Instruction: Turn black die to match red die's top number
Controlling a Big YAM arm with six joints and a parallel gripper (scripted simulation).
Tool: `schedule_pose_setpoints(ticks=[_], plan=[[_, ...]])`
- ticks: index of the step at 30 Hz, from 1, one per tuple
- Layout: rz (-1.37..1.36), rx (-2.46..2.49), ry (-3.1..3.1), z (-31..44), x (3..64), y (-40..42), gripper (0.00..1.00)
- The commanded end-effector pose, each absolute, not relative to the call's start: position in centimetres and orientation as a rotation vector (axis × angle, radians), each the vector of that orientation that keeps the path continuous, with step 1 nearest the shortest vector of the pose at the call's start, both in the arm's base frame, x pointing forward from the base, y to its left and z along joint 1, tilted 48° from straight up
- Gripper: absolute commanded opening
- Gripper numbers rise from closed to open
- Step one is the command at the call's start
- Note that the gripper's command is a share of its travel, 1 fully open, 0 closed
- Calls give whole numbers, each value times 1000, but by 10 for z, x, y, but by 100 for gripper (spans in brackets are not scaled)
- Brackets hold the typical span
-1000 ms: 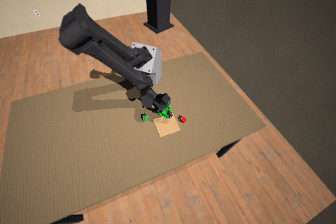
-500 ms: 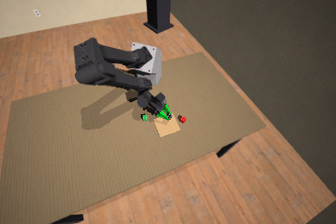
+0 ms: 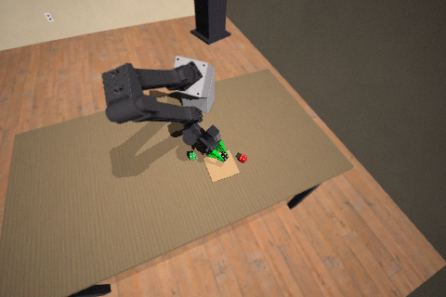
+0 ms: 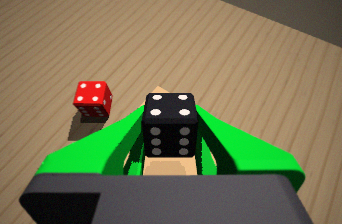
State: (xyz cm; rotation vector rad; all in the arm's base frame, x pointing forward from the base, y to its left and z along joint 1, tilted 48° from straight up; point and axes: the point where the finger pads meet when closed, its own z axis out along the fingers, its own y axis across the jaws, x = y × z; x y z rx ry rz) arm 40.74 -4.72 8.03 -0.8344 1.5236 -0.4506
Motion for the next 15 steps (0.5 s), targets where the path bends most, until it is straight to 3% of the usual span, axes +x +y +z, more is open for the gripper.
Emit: schedule_pose_setpoints(ticks=[1,15], plan=[[-475,-833,1509,75,413,-58,26],[-474,-832,1511,49,430,-78,26]])
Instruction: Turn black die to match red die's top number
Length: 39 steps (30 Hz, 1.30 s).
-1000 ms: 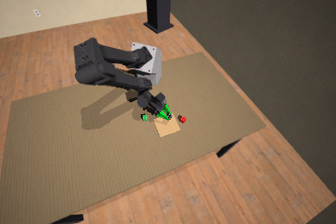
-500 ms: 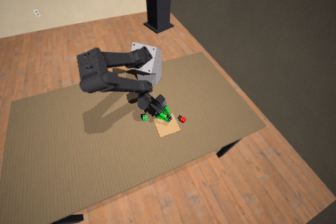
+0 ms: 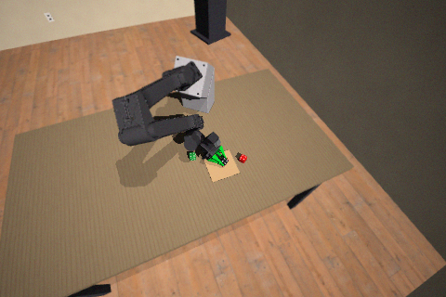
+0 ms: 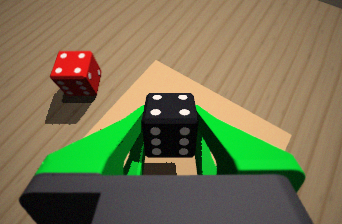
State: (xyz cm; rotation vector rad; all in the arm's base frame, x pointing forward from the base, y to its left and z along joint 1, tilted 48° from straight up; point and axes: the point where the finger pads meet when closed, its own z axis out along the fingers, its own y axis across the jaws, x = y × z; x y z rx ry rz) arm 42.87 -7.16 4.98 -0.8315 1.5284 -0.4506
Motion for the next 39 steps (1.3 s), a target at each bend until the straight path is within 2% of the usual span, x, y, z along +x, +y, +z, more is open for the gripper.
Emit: schedule_pose_setpoints(ticks=[1,39], plan=[[-474,-832,1511,48,431,-79,26],[-479,-832,1500,53,432,-80,26]])
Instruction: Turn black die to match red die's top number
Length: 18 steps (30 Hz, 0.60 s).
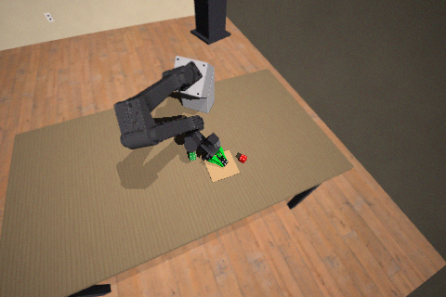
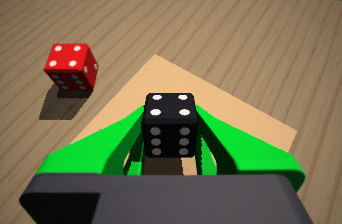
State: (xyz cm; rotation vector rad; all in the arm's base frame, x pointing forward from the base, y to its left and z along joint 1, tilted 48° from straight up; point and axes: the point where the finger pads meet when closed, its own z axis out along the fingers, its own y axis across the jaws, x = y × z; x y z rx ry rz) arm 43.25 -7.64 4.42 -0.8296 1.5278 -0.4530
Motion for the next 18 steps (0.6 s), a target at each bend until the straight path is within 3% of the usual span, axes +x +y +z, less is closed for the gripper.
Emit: schedule_pose_setpoints(ticks=[1,18], plan=[[-479,-832,1500,53,432,-80,26],[-473,-832,1511,44,434,-83,26]])
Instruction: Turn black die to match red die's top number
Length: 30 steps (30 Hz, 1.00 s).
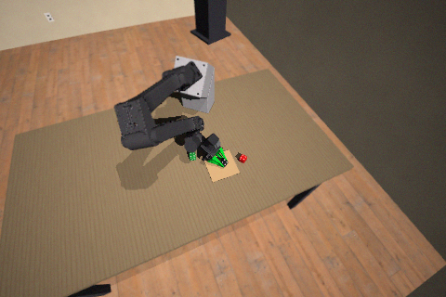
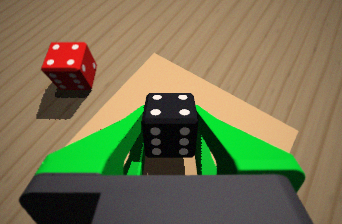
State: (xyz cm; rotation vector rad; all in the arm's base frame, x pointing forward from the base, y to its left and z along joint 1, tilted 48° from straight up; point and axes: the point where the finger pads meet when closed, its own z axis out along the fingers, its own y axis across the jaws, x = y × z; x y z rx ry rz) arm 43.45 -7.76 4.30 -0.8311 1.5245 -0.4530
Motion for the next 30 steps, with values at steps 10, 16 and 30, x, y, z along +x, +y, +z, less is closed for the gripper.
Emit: schedule_pose_setpoints(ticks=[10,16,30], plan=[[-473,-832,1512,39,437,-87,26],[-474,-831,1512,38,438,-88,26],[-476,-831,1509,40,438,-88,26]])
